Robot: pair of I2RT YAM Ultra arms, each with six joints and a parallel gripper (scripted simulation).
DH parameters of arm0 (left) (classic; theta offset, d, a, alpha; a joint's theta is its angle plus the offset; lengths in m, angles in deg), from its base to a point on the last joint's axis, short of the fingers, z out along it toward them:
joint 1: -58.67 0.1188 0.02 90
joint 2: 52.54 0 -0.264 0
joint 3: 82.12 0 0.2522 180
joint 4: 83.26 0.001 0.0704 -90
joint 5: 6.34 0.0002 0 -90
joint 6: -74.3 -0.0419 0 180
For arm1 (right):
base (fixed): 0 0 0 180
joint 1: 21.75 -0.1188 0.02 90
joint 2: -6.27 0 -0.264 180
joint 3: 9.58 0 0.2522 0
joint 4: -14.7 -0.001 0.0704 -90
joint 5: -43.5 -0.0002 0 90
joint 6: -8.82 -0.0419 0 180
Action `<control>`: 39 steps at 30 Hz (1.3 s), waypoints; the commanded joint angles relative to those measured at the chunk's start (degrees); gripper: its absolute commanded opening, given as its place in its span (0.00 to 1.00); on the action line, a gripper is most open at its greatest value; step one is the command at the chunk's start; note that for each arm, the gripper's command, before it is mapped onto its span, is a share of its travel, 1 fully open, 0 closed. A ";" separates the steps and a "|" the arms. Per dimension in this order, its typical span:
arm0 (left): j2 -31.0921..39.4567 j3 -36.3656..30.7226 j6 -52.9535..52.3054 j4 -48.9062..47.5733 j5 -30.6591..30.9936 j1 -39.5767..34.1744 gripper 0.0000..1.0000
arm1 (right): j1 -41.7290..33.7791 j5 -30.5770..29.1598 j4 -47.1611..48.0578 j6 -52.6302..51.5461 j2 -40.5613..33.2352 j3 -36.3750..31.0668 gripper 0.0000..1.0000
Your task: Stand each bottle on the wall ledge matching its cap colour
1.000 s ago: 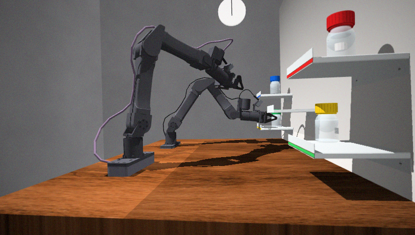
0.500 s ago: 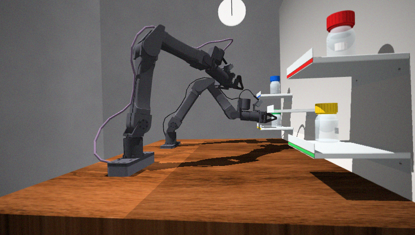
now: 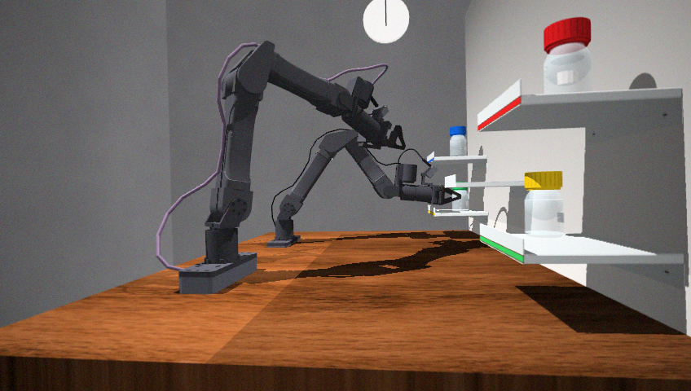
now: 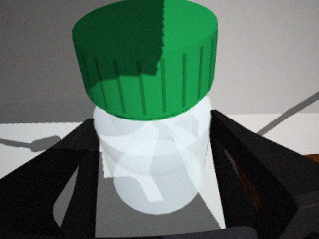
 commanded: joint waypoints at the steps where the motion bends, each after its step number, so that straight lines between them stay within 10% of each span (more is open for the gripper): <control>1: 0.69 -0.86 0.10 1.22 -0.23 0.56 0.50 | 0.34 -0.66 -0.82 -0.08 -0.28 1.53 1.00; 39: 8.97 -15.32 -0.35 -4.88 1.43 1.63 0.50 | 0.34 -0.66 -0.82 -0.08 -0.28 1.53 1.00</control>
